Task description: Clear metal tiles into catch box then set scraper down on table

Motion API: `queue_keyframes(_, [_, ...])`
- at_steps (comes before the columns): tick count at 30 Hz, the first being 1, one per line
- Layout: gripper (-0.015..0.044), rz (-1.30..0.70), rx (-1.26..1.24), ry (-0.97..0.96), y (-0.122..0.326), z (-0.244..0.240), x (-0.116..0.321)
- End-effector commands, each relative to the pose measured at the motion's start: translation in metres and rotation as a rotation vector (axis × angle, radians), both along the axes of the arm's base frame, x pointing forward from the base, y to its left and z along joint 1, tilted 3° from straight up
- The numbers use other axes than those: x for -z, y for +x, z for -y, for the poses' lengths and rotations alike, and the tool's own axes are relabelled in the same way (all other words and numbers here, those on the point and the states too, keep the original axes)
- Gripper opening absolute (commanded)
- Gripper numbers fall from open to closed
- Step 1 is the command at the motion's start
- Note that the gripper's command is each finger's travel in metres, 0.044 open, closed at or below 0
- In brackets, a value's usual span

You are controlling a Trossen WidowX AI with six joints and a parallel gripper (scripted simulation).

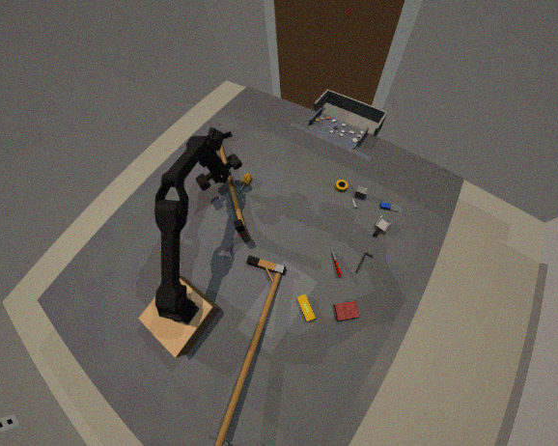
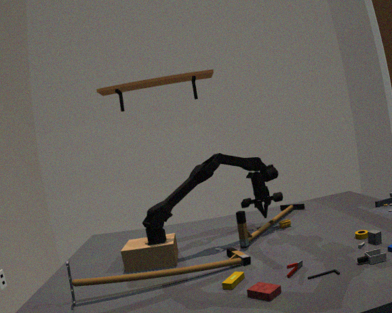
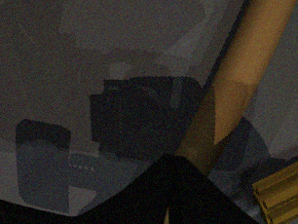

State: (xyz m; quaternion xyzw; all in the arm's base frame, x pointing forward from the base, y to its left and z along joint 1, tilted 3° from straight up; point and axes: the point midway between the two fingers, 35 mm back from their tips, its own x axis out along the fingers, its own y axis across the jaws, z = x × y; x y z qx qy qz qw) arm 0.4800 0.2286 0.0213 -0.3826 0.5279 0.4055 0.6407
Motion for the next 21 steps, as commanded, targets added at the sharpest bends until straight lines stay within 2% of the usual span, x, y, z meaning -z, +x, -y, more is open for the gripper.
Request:
queue_keyframes(1, [0.0, 0.01, 0.0, 0.004, -0.001, 0.001, -0.013])
queue_keyframes(15, [0.0, 0.053, 0.002, 0.024, -0.007, 0.007, -0.064])
queue_keyframes(21, [0.0, 0.05, 0.056, 0.035, -0.01, 0.005, -0.071])
